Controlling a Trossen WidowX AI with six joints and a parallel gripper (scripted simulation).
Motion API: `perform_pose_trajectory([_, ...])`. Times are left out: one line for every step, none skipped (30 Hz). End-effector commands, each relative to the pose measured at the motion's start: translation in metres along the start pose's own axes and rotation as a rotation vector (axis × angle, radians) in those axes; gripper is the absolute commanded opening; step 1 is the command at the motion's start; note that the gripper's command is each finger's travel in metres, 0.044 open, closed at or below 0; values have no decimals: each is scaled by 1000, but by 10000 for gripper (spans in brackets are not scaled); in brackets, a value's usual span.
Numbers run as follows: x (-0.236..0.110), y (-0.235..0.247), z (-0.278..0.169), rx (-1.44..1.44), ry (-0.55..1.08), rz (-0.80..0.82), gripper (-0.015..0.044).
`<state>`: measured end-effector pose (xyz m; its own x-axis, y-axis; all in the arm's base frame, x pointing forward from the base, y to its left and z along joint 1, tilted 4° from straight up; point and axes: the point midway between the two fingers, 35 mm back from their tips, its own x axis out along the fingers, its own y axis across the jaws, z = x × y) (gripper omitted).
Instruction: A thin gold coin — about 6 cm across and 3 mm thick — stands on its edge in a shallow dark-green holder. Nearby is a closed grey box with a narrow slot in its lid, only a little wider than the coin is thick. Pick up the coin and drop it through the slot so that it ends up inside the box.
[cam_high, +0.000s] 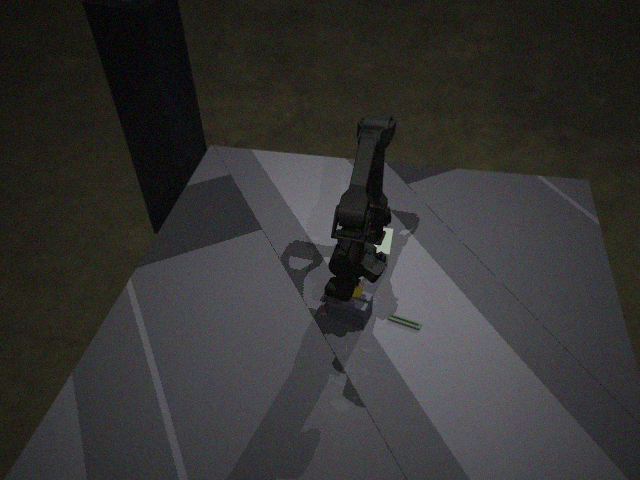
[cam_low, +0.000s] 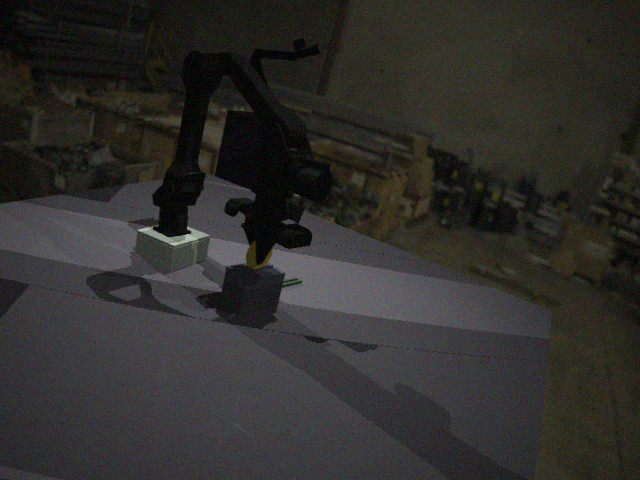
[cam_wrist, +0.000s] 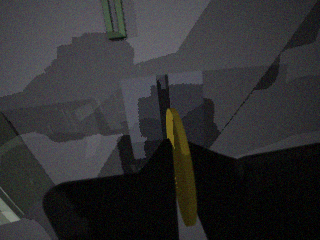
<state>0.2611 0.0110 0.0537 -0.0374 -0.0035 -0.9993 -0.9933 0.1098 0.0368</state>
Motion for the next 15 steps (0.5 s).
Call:
perform_pose_trajectory([0, 0, 0, 0, 0, -1, 53])
perform_pose_trajectory([0, 0, 0, 0, 0, -1, 79])
perform_pose_trajectory([0, 0, 0, 0, 0, -1, 105])
perform_pose_trajectory([0, 0, 0, 0, 0, -1, 131])
perform_pose_trajectory([0, 0, 0, 0, 0, -1, 157])
perform_pose_trajectory([0, 0, 0, 0, 0, -1, 161])
perform_pose_trajectory([0, 0, 0, 0, 0, -1, 161])
perform_pose_trajectory([0, 0, 0, 0, 0, -1, 161])
perform_pose_trajectory([0, 0, 0, 0, 0, -1, 161])
perform_pose_trajectory([0, 0, 0, 0, 0, -1, 161])
perform_pose_trajectory([0, 0, 0, 0, 0, -1, 161])
perform_pose_trajectory([0, 0, 0, 0, 0, -1, 161])
perform_pose_trajectory([0, 0, 0, 0, 0, -1, 161])
perform_pose_trajectory([0, 0, 0, 0, 0, -1, 161])
perform_pose_trajectory([-1, 0, 0, 0, 0, -1, 187])
